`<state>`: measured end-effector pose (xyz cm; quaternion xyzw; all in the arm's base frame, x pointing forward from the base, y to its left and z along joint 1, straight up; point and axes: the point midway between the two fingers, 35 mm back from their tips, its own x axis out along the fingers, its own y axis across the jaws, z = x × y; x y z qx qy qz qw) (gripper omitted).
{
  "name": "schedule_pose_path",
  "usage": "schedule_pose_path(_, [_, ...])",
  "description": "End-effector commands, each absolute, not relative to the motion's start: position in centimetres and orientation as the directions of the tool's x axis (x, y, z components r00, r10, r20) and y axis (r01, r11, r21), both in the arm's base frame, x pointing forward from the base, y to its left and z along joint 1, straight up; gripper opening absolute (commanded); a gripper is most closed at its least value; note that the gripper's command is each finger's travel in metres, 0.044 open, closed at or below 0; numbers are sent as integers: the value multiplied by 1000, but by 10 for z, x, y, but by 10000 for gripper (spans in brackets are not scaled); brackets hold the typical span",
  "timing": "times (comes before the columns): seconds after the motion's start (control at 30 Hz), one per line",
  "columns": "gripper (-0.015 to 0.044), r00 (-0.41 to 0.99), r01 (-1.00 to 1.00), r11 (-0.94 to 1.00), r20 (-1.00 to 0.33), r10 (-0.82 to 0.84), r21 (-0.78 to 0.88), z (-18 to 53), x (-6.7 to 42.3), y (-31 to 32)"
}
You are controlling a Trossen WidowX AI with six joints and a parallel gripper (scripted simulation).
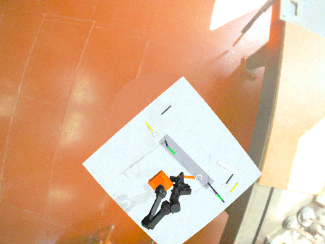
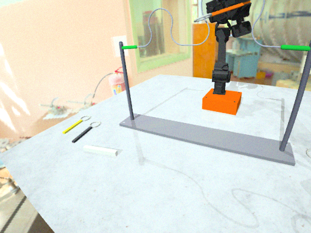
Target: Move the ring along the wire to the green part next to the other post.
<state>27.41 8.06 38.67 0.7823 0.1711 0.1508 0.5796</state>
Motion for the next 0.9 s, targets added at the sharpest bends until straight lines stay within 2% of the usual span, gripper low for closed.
schedule_pose_path(0.0, [-150,893,80,-250,43,448,965,392,273,81])
schedule_pose_path(0.87, [-150,893,84,-158,-4,449,984,390,273,82])
